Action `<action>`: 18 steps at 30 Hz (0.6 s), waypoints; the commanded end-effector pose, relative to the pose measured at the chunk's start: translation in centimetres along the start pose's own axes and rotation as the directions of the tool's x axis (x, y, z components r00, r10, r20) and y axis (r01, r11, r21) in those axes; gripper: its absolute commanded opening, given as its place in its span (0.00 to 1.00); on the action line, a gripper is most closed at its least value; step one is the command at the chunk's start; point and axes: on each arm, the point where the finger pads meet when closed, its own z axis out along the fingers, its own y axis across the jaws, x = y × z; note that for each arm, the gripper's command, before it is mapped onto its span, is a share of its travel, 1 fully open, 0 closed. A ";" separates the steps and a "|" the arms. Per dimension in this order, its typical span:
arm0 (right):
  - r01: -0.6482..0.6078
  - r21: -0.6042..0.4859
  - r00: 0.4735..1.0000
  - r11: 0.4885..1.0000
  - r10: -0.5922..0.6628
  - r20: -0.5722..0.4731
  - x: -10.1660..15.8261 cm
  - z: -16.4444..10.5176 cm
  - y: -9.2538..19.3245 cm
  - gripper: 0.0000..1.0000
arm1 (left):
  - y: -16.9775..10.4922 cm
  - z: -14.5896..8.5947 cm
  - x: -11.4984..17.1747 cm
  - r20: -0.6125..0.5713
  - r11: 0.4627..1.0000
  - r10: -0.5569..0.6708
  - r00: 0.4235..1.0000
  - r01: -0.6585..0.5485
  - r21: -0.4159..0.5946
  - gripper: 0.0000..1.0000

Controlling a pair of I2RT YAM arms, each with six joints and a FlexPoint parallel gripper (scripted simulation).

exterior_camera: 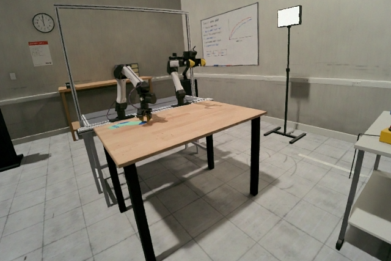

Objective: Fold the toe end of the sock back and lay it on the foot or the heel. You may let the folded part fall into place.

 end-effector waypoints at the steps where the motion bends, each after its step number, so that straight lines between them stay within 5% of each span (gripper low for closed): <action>1: -0.019 0.019 1.000 1.000 0.019 0.000 -0.2 1.3 -0.3 0.34 | 0.1 -0.2 -0.6 0.016 1.000 -0.001 1.000 0.001 -0.002 1.00; 18: 0.004 0.052 1.000 0.999 -0.004 0.000 -0.3 1.4 0.1 0.28 | 0.1 -0.2 -0.6 0.016 1.000 -0.001 1.000 0.001 -0.002 1.00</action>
